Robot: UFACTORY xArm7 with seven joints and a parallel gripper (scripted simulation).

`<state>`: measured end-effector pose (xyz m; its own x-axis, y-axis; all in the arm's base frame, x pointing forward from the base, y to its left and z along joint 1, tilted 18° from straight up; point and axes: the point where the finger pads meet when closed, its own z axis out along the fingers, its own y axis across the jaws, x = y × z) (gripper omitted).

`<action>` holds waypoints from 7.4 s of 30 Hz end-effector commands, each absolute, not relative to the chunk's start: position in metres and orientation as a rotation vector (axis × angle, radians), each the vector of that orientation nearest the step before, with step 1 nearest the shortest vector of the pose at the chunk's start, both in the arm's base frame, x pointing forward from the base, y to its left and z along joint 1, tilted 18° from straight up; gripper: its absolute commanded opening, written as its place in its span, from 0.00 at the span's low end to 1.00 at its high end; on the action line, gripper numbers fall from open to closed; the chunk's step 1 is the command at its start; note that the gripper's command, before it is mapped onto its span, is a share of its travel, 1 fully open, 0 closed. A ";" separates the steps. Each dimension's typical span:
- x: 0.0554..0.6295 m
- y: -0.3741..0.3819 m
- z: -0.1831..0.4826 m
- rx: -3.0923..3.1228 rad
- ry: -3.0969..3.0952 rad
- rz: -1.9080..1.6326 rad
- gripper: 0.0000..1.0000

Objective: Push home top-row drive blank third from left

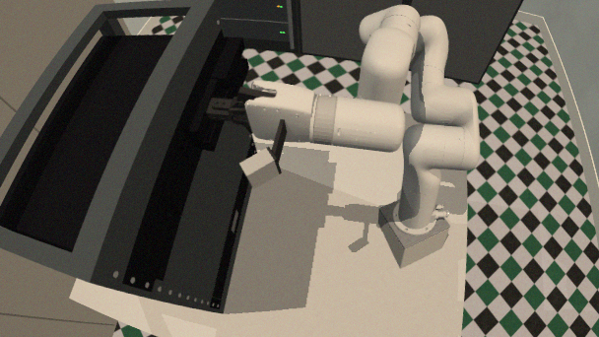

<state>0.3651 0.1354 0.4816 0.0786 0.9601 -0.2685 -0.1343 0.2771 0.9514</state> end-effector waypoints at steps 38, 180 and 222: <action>0.378 0.135 0.485 0.928 1.178 1.030 0.00; 0.143 0.144 0.449 0.928 1.178 1.030 0.00; 0.143 0.144 0.449 0.928 1.178 1.030 0.00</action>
<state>0.1430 0.1437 0.4478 0.0794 0.9599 -0.2688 -0.1373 0.2776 0.9508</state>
